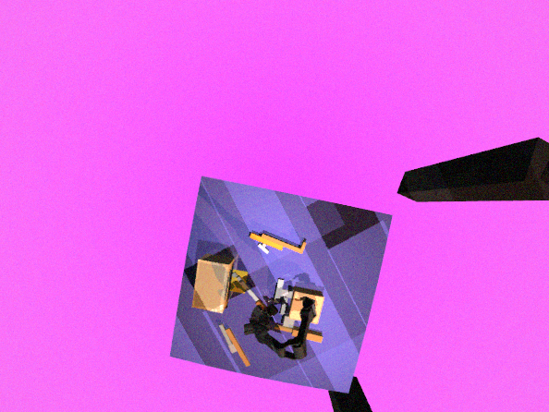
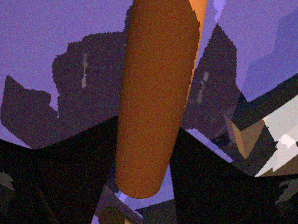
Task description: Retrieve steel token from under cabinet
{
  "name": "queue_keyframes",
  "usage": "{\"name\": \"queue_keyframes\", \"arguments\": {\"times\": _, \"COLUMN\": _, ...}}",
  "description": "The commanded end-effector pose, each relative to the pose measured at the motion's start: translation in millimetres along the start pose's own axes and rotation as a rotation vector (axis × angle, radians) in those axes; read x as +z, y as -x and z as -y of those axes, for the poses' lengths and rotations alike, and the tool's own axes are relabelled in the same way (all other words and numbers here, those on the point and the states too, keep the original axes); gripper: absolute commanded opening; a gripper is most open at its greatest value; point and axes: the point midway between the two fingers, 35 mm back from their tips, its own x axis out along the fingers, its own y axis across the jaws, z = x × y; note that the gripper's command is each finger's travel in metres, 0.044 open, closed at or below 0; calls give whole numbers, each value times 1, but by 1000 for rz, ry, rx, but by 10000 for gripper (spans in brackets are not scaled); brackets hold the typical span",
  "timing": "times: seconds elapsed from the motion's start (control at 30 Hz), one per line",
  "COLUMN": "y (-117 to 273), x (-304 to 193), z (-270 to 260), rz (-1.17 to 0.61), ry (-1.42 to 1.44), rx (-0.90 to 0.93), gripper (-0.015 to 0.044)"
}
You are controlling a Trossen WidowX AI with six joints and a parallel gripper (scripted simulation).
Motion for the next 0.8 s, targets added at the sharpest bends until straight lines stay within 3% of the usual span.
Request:
{"name": "queue_keyframes", "arguments": {"times": 0.0, "y": 6, "x": 5, "z": 0, "rz": 18, "ry": 4, "rx": 21, "gripper": 0}}
{"name": "queue_keyframes", "arguments": {"times": 0.77, "y": 6, "x": 22, "z": 23, "rz": 20, "ry": 4, "rx": 19, "gripper": 0}}
